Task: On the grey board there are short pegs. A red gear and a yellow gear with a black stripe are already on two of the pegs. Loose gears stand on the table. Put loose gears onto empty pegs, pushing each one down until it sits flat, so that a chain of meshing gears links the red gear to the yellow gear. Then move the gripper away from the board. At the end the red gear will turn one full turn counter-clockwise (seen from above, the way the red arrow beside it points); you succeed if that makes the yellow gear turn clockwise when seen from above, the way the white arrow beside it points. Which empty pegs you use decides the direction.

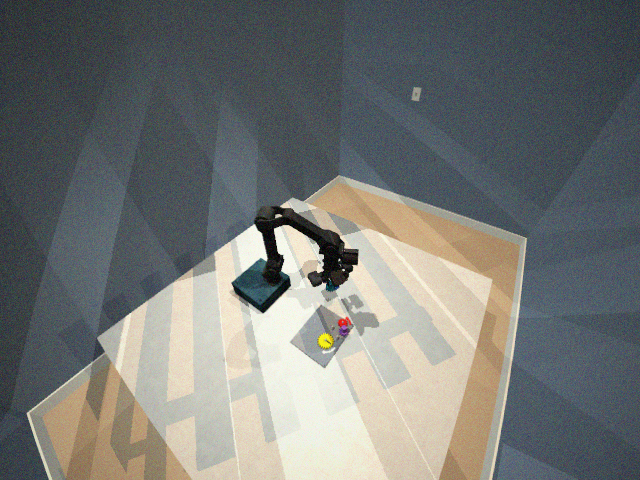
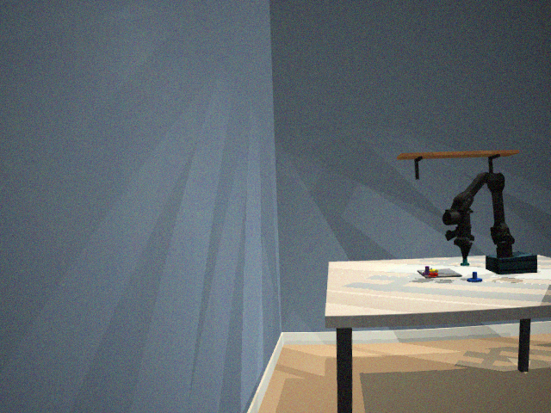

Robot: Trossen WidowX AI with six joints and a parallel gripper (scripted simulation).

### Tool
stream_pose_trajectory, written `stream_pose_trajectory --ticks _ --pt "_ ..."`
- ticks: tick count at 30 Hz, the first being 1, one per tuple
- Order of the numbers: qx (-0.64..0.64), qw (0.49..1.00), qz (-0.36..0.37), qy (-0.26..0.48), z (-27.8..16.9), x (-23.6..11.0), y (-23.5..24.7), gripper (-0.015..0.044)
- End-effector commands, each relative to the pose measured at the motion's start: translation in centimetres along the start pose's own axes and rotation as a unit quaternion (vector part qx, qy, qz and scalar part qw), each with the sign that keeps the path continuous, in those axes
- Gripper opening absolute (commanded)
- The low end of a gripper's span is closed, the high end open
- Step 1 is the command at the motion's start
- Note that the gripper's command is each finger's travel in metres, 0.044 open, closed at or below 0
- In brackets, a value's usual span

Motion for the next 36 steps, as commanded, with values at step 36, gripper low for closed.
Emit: stream_pose_trajectory --ticks 36 --pt "0.007 1.0 0.004 -0.002 0.1 -7.9 -0.8 0.0"
Point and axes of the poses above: the point midway between the two fingers, 35 mm back from their tips, its own x axis out along the fingers, its own y axis across the jaws, z = x × y, the point moved 2 cm from there along -x, back along the fingers, and after that the axes turned 2 degrees about -x, right-handed, at the moved point
